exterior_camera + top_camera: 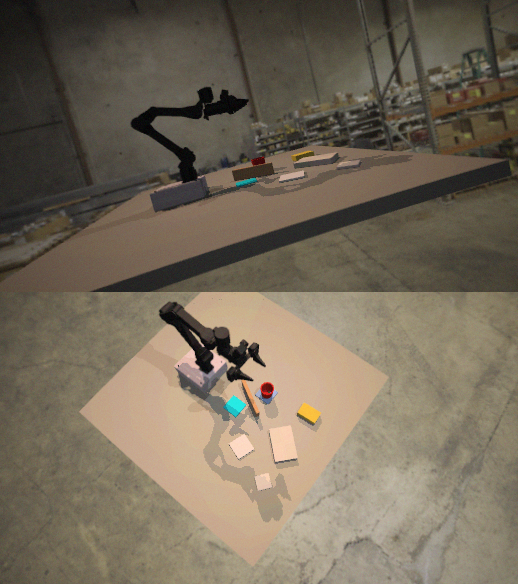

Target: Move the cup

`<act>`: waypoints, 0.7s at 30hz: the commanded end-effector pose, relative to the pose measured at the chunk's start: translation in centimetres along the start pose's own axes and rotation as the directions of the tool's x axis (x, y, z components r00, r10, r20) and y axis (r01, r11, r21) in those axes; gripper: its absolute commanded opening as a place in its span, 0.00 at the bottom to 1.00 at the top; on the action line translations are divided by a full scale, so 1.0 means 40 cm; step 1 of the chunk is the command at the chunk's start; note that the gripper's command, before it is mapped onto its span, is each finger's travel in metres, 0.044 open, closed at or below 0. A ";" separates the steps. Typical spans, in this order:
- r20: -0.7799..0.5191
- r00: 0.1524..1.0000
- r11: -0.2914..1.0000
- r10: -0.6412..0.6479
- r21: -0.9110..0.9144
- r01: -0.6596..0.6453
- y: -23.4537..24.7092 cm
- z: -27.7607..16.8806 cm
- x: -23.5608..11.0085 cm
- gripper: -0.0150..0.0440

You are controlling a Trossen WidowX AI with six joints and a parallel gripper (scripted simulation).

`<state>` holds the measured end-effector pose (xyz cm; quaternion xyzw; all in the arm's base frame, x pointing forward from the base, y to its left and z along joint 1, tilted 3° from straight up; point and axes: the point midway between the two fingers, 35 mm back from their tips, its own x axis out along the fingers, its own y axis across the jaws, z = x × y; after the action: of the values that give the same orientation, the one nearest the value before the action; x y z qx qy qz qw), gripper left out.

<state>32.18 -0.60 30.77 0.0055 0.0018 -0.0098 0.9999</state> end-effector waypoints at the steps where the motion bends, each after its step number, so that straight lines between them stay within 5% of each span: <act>1: -0.013 1.000 1.000 0.002 0.010 -0.001 0.002 -0.005 0.004 0.89; 5: -0.270 0.962 0.978 0.035 0.206 0.023 0.036 -0.114 0.064 0.71; 9: -0.558 0.827 0.912 0.066 0.370 0.176 0.080 -0.252 0.097 0.53; 15: -0.864 0.497 0.769 0.084 0.373 0.519 0.139 -0.427 0.092 0.50; 21: -0.995 0.089 0.581 0.050 0.102 0.807 0.190 -0.559 0.027 0.50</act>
<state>34.81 6.19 10.57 0.3557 0.5628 -0.2322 0.7091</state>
